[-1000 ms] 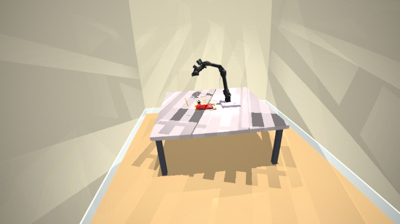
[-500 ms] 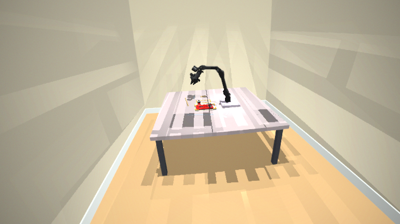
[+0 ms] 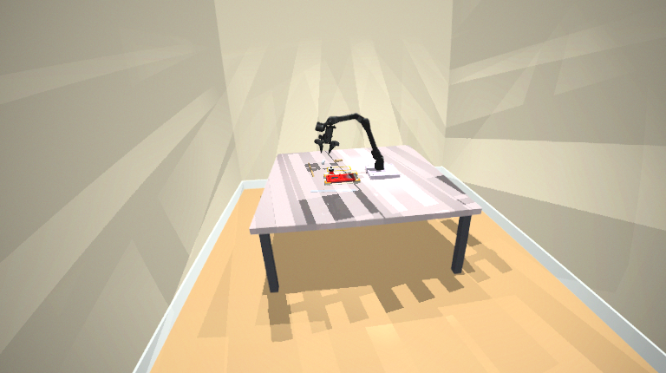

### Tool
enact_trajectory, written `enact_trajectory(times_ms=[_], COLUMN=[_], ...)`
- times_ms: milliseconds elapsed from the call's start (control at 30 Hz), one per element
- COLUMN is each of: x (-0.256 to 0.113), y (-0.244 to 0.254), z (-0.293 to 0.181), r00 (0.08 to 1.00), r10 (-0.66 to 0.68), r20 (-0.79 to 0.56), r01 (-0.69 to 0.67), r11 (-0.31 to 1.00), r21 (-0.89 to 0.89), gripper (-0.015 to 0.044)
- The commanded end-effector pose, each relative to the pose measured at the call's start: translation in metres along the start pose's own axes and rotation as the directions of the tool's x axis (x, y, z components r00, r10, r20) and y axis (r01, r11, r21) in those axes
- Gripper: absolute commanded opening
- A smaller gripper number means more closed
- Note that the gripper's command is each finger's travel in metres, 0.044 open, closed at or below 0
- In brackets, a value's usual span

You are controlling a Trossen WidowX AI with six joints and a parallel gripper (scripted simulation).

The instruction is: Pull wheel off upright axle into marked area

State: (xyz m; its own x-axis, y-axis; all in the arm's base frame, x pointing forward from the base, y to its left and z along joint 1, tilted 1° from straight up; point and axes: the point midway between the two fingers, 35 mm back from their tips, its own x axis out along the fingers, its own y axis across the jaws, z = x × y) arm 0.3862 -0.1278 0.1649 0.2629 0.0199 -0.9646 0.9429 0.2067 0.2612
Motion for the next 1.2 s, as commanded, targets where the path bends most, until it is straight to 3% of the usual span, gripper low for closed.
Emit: enact_trajectory(times_ms=[0,700,1167], x=[0.039,0.040,0.111], y=[-0.027,-0.027,-0.045], z=[-0.044,-0.052,-0.054], r00=[0.969,0.969,0.969], r10=[-0.245,-0.245,-0.245], r20=[-0.034,-0.035,-0.035], r01=[0.242,0.242,0.242], r11=[0.908,0.908,0.908], r21=[0.342,0.342,0.342], gripper=[0.0300,0.0300,0.0300])
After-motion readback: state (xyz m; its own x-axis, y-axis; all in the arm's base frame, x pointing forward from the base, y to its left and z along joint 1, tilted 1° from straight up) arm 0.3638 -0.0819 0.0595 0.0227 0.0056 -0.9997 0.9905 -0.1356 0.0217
